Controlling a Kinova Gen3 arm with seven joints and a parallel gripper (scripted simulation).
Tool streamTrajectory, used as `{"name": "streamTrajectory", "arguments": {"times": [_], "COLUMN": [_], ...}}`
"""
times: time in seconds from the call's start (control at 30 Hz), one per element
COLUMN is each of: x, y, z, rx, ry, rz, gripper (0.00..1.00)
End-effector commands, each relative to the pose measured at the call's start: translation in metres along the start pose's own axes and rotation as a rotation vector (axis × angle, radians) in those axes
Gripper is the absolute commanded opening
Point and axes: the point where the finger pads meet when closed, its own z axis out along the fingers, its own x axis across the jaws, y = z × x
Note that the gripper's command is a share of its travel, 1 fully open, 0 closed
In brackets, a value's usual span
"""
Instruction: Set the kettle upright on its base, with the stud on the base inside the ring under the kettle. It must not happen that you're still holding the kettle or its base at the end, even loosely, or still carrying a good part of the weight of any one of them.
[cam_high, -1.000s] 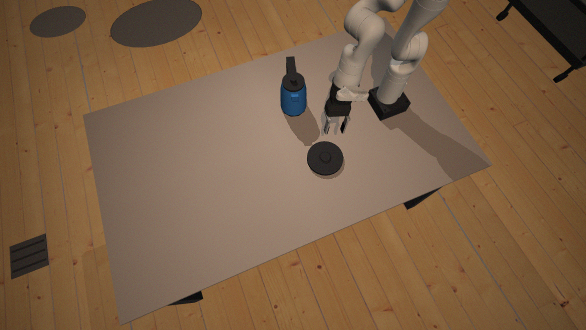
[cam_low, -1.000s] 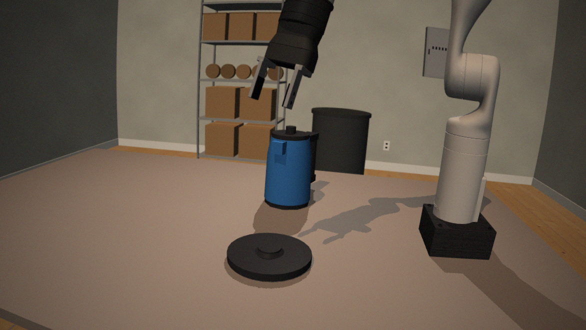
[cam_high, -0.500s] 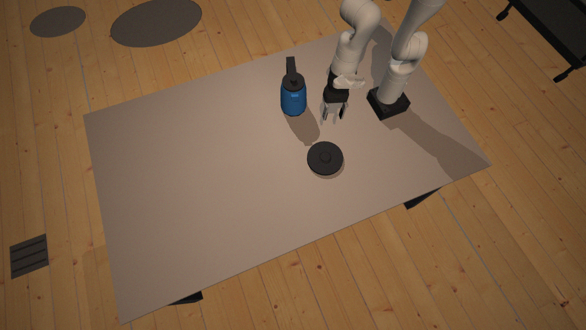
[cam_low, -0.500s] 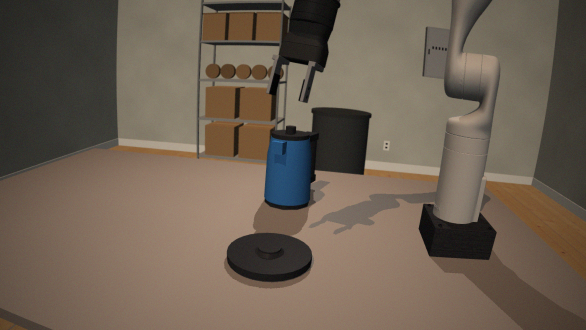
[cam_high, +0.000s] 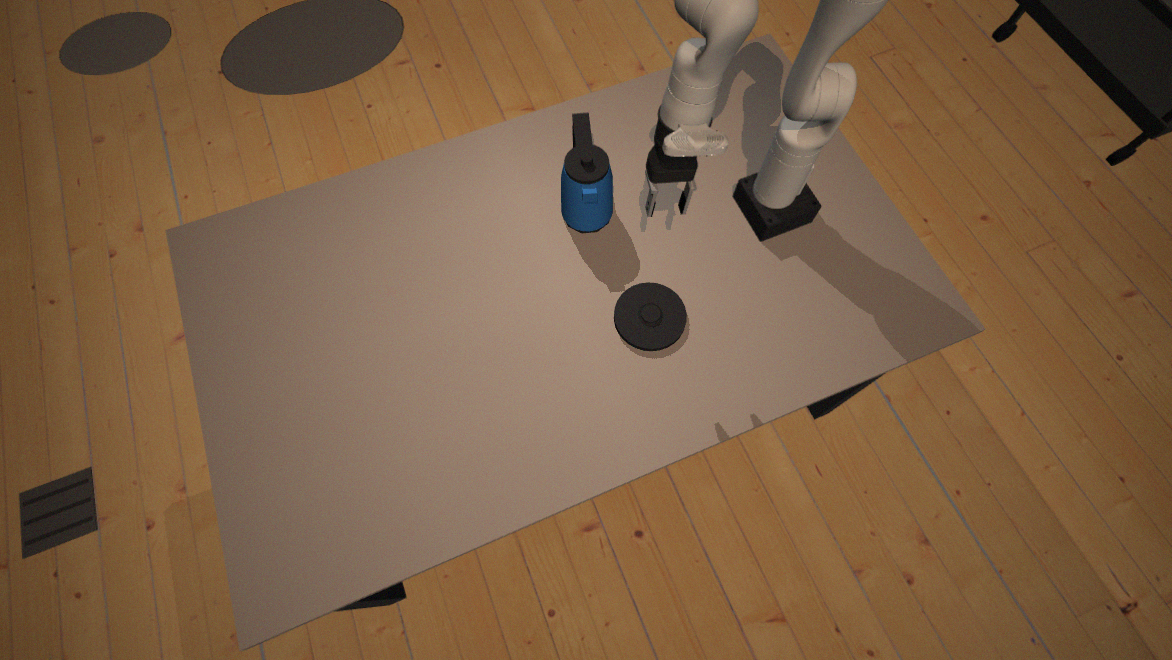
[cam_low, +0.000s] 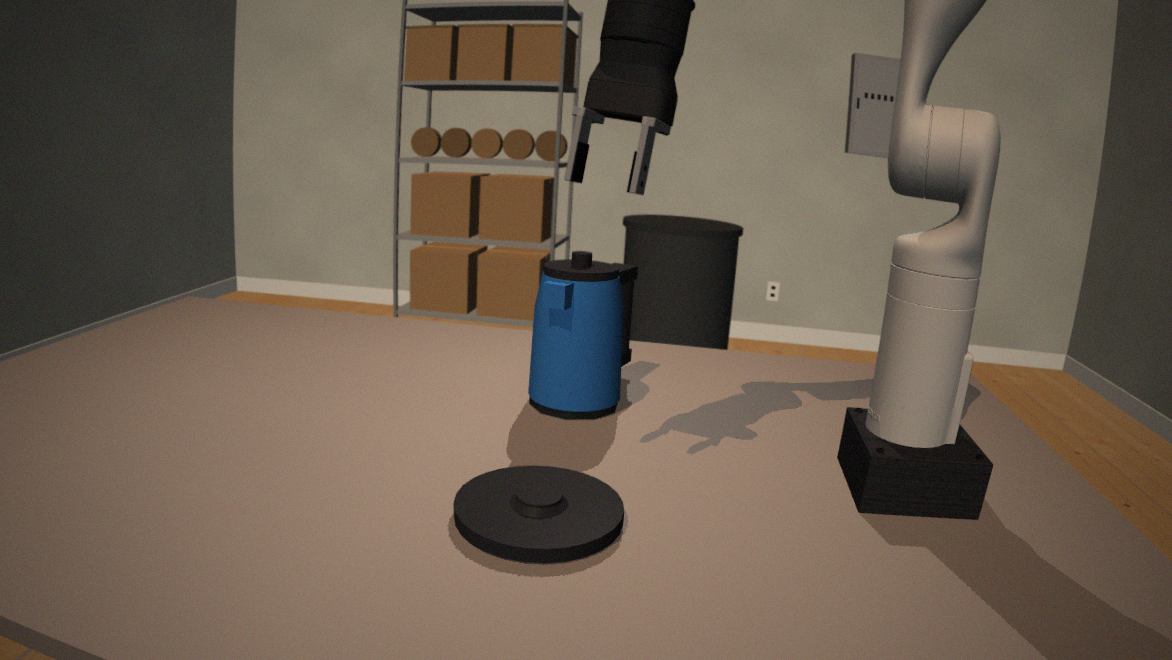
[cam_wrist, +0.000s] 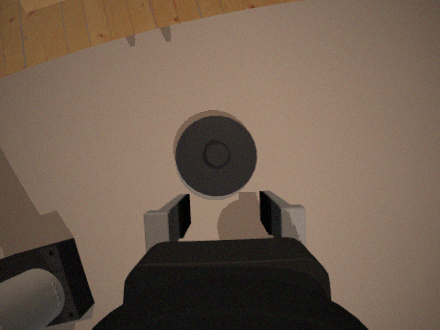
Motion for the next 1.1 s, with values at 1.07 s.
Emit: {"name": "streamTrajectory", "arguments": {"times": [1.07], "x": [-0.02], "y": [0.062], "z": [-0.022], "rx": [-0.075], "ry": [-0.065], "rz": [0.035], "gripper": [1.0]}}
